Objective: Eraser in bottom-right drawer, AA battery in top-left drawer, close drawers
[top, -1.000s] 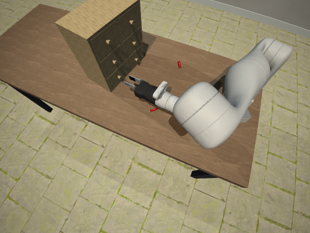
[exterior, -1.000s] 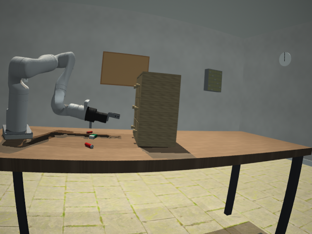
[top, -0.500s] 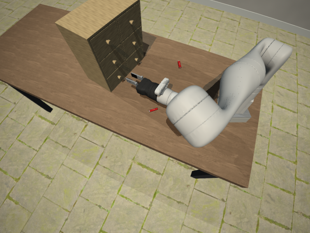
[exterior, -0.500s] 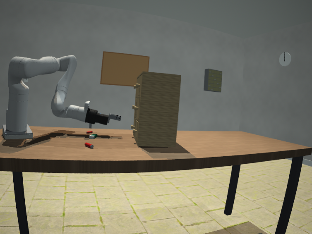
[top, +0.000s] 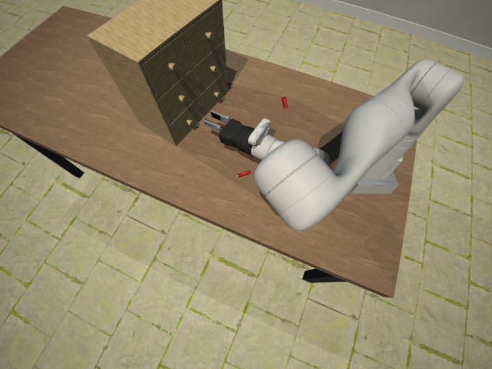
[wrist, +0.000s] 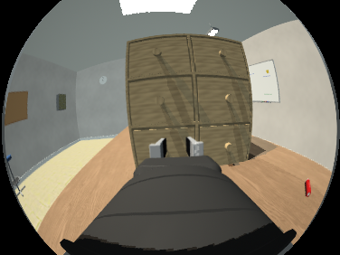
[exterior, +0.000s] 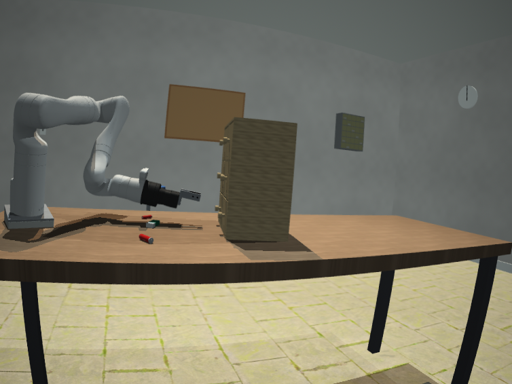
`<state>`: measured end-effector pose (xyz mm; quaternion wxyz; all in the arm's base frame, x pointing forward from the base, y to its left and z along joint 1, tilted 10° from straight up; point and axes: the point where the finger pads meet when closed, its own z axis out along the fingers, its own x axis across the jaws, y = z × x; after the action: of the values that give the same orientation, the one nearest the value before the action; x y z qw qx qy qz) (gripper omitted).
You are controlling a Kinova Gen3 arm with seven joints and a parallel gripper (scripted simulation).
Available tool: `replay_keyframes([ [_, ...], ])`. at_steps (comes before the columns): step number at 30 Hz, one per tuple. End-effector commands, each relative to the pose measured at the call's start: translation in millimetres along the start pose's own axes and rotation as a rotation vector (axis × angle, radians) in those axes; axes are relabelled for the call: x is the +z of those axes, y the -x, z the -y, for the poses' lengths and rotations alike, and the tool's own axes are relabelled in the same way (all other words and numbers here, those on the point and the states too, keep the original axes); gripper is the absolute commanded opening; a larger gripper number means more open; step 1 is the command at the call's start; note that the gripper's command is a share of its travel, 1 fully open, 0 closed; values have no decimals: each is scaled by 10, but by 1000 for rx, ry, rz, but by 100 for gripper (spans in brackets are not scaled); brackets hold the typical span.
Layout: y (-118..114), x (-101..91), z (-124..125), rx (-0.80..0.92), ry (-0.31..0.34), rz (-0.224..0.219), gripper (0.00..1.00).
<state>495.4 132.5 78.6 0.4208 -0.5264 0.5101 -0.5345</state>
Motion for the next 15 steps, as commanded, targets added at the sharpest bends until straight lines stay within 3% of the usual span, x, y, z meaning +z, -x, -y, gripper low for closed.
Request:
replay_keyframes([
  [1, -77, 18, -23, -9, 1, -8, 67],
  [15, -290, 84, -77, -9, 1, -8, 67],
])
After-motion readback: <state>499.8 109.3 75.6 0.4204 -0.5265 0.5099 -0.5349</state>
